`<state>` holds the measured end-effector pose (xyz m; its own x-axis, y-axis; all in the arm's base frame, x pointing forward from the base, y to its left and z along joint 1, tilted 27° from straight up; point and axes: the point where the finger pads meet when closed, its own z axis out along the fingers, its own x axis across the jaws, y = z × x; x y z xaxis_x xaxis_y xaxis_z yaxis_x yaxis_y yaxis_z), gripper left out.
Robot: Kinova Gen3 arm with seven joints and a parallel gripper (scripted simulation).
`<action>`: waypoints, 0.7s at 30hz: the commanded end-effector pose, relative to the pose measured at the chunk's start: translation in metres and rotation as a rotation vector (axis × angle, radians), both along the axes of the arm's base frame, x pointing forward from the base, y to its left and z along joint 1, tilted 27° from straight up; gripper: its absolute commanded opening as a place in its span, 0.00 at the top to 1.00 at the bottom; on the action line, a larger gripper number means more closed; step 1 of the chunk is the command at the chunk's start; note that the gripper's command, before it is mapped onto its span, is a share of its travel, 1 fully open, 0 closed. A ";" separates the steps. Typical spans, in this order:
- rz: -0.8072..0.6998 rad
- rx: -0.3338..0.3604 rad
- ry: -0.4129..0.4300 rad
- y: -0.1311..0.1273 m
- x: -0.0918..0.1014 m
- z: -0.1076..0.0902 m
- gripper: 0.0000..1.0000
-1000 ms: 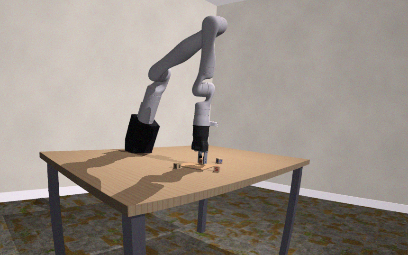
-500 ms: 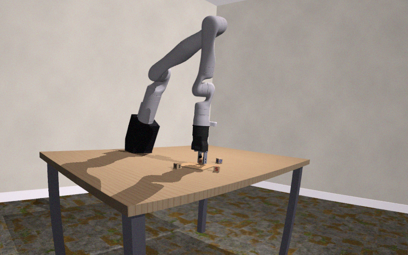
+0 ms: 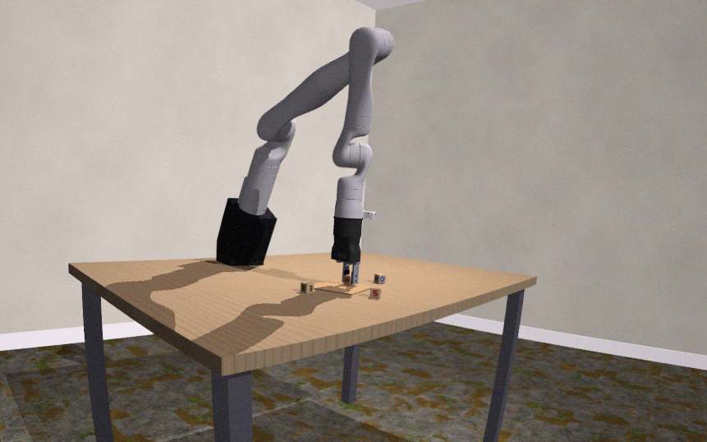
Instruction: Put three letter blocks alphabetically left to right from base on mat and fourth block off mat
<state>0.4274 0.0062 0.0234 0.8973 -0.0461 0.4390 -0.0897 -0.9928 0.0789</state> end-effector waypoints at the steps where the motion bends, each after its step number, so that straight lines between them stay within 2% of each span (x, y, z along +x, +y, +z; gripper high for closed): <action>1: 0.006 -0.001 0.001 0.000 -0.001 0.001 0.51; 21: 0.012 -0.004 0.002 0.000 -0.002 0.000 0.51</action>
<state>0.4269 0.0062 0.0232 0.8976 -0.0455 0.4384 -0.0890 -0.9929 0.0792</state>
